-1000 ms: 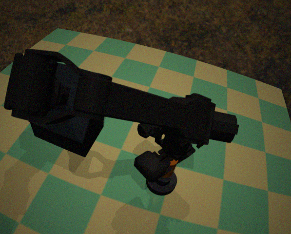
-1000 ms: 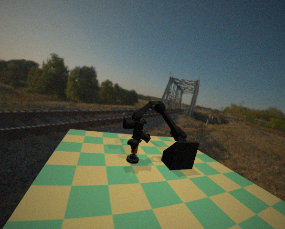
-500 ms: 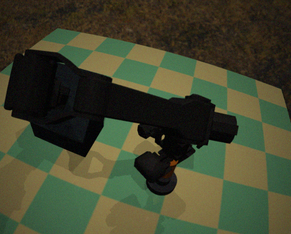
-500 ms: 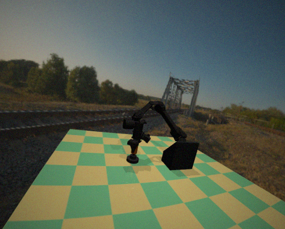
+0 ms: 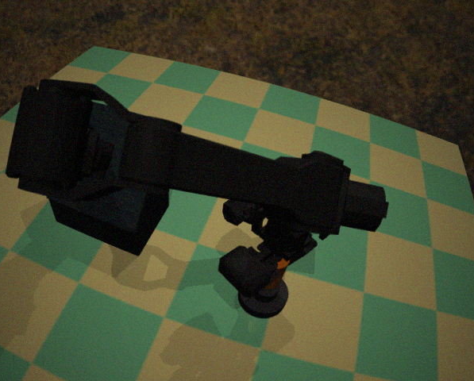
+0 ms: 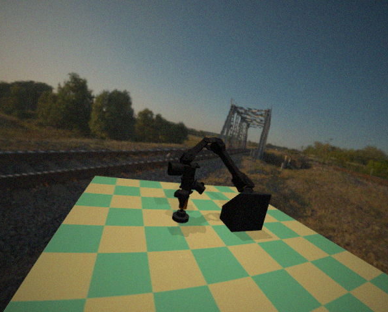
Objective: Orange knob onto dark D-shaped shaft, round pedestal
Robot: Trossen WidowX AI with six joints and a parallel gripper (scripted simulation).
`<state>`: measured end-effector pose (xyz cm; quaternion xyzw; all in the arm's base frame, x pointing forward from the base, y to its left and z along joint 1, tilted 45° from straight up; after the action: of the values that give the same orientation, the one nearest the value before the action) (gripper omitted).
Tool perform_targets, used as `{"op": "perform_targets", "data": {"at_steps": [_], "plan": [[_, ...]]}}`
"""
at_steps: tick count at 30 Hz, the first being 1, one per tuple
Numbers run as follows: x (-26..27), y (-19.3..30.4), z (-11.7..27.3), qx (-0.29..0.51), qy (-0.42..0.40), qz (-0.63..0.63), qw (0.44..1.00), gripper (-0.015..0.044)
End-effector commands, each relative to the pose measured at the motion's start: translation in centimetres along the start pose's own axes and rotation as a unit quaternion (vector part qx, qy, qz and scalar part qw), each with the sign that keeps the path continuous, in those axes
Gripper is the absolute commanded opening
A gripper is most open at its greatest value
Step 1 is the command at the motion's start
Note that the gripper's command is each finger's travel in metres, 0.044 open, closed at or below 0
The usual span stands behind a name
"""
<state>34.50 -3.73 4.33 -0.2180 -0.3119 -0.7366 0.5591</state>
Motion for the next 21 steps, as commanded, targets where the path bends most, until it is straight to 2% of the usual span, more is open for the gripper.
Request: {"op": "perform_targets", "data": {"at_steps": [1, 5, 21], "plan": [[0.03, 0.13, 0.21, 0.001, 0.001, 0.045, 0.999, 0.0], [0.03, 0.38, 0.04, 0.001, 0.001, 0.092, 0.996, 0.0], [-0.03, 0.08, -0.01, 0.001, 0.001, 0.092, 0.996, 0.0]]}}
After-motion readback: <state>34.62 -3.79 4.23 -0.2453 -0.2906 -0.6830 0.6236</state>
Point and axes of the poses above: the point midway between the two fingers, 35 mm back from their tips, its own z axis back along the fingers, its own x axis across the jaws, y = z × x, the point moved 3 cm from there along z, back along the fingers, and after that the axes turned 14 degrees about z, right-handed, at the moved point
